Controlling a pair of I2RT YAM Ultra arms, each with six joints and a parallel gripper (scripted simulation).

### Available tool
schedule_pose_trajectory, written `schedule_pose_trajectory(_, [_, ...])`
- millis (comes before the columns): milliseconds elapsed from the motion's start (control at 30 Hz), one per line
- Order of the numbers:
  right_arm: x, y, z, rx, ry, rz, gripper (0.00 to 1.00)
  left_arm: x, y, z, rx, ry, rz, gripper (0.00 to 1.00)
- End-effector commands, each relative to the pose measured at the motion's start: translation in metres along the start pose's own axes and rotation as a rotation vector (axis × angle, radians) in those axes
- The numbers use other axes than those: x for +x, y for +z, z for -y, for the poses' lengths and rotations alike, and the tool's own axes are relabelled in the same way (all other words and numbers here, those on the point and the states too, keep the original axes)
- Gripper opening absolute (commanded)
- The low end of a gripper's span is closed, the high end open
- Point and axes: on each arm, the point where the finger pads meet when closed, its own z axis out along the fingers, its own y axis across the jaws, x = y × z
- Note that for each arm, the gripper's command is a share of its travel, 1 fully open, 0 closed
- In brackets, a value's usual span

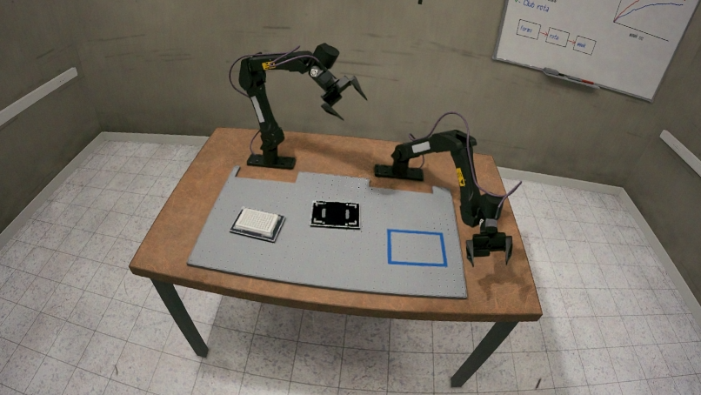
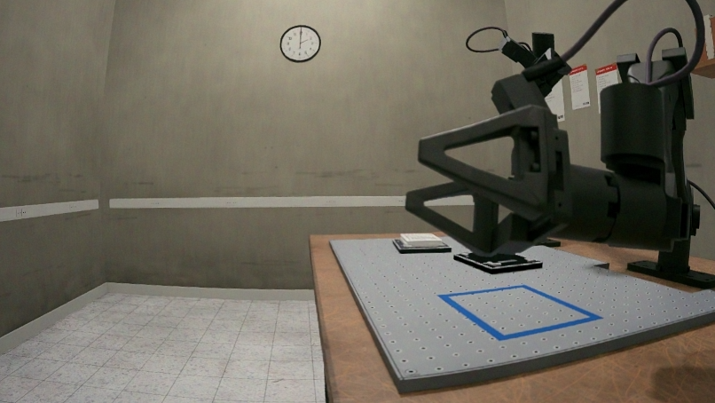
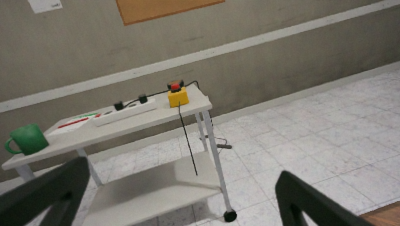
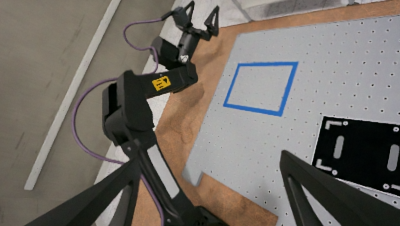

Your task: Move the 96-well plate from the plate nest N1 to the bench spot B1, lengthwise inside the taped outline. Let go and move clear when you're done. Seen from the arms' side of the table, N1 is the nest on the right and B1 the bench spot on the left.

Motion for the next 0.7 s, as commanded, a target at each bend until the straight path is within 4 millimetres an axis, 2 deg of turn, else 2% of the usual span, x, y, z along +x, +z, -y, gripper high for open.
schedule_pose_trajectory(0, [-0.004, -0.0027, -0.0033, -0.012, 0.004, 0.011, 1.0, -0.0106, 0.0012, -0.0038, -0.005, 0.017, 0.018, 1.0])
schedule_pose_trajectory(567, [-0.004, -0.0027, -0.0033, -0.012, 0.004, 0.011, 1.0, -0.0106, 0.0012, -0.0038, -0.005, 0.017, 0.018, 1.0])
schedule_pose_trajectory(667, [0.0048, -0.0038, 0.0052, 0.0, -0.026, -0.03, 1.0, -0.0061, 0.0045, 0.0008, -0.013, -0.03, -0.021, 1.0])
